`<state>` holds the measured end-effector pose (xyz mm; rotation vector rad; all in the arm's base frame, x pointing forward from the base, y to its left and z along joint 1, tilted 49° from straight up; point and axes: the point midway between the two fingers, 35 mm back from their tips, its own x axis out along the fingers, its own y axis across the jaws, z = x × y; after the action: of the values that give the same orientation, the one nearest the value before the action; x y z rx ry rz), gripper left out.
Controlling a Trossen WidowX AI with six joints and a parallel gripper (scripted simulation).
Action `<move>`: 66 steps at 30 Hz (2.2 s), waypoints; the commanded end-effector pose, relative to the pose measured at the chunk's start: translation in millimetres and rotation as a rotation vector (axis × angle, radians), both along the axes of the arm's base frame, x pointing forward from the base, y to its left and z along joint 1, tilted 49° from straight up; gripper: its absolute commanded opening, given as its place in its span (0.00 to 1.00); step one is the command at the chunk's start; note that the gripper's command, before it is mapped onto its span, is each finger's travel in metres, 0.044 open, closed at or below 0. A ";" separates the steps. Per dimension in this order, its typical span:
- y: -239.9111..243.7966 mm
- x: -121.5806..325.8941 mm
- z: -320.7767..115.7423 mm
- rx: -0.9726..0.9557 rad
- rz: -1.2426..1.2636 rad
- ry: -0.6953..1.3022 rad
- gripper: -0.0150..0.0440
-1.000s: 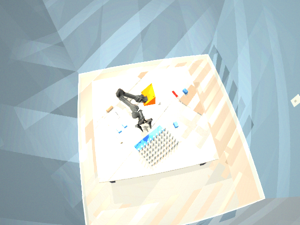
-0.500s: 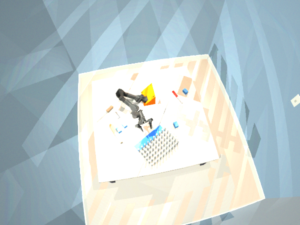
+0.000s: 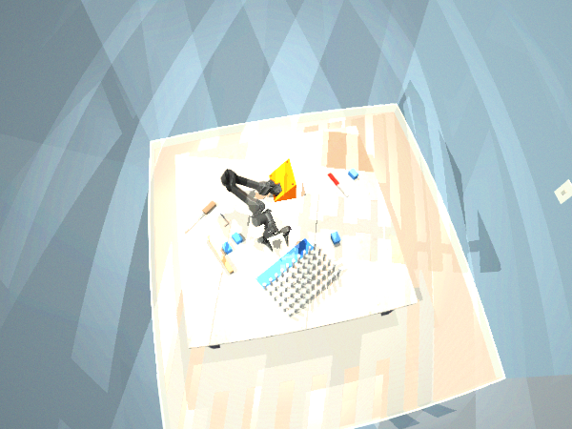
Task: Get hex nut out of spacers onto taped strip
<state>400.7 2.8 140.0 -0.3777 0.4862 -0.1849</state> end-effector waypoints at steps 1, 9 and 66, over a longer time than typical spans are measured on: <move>-15.1 -0.3 4.6 0.058 -0.048 -0.017 1.00; -68.3 -1.4 55.4 0.456 -0.225 -0.184 1.00; -231.0 -420.8 232.8 2.239 -0.979 -2.349 1.00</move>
<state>-16.3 -232.4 370.9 -2.7315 1.9577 0.8654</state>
